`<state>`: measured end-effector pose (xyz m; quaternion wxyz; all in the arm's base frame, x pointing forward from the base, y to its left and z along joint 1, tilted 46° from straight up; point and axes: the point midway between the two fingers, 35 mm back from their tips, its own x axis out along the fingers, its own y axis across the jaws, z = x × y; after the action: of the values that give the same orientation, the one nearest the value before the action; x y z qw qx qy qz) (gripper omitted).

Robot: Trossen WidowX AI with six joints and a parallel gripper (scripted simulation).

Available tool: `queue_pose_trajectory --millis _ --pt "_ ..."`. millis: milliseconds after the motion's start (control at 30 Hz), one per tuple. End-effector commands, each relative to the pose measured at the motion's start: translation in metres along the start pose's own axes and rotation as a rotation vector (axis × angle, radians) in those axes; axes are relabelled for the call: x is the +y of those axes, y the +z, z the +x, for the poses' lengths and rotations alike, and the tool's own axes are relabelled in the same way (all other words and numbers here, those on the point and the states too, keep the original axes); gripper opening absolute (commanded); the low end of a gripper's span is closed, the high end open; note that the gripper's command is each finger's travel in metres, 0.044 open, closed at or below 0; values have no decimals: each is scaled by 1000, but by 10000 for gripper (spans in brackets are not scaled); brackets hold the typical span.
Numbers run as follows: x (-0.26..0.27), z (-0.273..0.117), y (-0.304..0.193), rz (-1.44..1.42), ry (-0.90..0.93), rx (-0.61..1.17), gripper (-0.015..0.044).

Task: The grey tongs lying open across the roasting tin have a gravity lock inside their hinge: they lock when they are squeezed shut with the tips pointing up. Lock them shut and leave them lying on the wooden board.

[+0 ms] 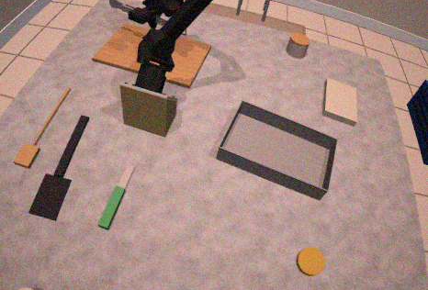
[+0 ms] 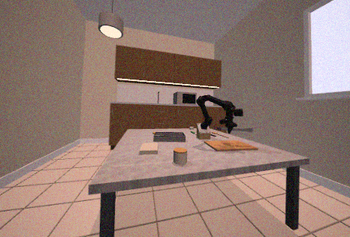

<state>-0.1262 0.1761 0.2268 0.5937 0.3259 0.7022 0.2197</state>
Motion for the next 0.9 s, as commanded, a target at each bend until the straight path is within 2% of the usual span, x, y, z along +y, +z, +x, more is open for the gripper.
queue_pose_trajectory --millis 0,867 --pt "1 -1 0 4 8 -1 -150" --pt "1 36 -3 4 7 -2 -150"
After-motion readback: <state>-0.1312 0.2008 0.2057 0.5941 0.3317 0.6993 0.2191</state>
